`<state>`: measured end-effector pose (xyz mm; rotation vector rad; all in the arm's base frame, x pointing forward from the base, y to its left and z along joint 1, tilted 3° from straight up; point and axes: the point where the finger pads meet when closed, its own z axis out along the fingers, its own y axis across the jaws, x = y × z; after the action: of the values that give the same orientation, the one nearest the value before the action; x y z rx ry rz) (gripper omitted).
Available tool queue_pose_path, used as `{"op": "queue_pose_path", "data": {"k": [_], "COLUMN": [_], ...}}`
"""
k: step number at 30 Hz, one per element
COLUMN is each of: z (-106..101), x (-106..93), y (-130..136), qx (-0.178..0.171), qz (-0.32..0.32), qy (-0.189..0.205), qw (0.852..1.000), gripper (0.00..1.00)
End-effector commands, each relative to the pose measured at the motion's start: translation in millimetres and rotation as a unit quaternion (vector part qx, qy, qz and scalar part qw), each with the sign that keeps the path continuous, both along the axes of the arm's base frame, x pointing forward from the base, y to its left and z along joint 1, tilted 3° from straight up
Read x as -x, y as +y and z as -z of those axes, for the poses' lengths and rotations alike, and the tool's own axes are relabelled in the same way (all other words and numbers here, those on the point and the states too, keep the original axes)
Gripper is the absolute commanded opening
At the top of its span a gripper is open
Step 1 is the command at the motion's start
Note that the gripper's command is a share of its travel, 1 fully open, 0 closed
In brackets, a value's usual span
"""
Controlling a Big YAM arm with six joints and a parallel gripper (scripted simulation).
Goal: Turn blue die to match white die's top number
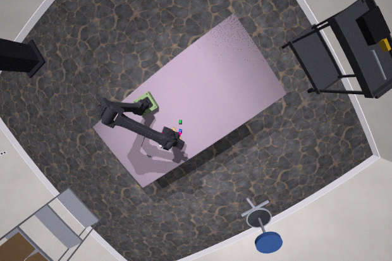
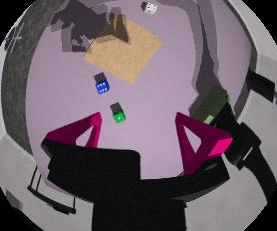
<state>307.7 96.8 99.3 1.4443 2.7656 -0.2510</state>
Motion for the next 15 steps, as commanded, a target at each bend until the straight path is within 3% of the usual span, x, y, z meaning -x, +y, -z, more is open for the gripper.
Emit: {"op": "queue_pose_path", "data": {"k": [1,4,6,9,15], "z": [-15,-18,-18,-20,-17], "x": [-43.2,-65.8,-65.8,-81.8,-68.7], "y": [9,18,18,24,21], "qx": [-0.042,-0.084,-0.084,-0.11,-0.112], "qz": [-0.061,-0.1,-0.1,-0.127,-0.129], "qy": [-0.032,-0.048,-0.048,-0.062,-0.059], "qw": [0.997,0.99,0.99,0.984,0.984], "gripper": [1.0,1.0,1.0,1.0,1.0]}}
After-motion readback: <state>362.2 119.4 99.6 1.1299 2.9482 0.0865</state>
